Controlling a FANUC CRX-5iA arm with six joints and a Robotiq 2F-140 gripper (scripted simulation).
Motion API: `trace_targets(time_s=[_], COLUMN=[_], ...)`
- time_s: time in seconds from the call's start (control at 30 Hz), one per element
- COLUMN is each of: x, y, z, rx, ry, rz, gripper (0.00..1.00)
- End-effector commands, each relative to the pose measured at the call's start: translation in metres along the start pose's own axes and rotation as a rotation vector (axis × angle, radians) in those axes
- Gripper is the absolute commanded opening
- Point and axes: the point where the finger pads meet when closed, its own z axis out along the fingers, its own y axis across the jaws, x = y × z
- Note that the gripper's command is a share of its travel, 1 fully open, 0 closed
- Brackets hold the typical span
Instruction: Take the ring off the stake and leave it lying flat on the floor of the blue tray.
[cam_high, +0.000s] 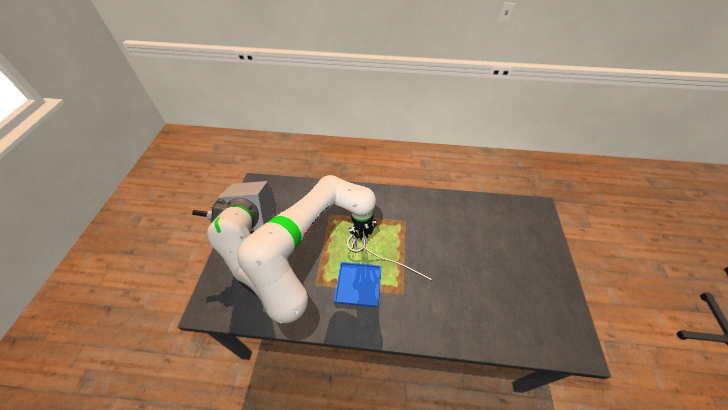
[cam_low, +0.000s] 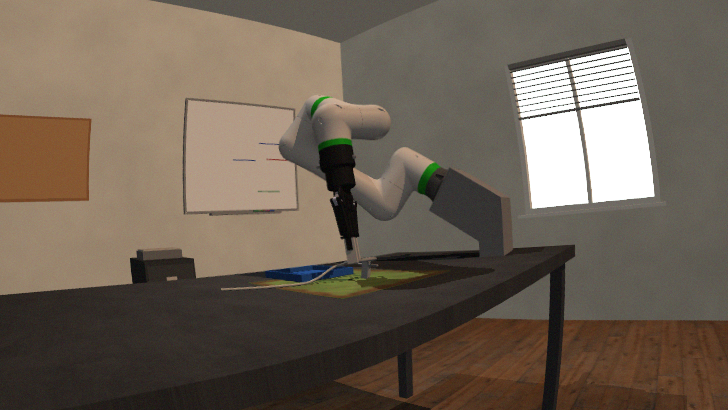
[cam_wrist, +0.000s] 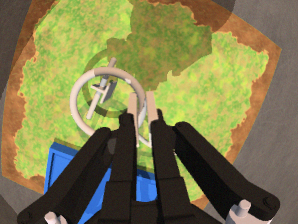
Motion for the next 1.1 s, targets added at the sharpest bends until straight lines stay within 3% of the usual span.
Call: trace_targets(time_s=[0.0, 0.47, 1.07], x=[0.000, 0.004, 0.006], y=[0.001, 0.003, 0.004], z=[-0.001, 0.003, -0.011], rx=[0.002, 0.082, 0.080], ry=[-0.007, -0.145, -0.142], rz=[0.000, 0.000, 0.000], gripper=[0.10, 0.10, 0.10])
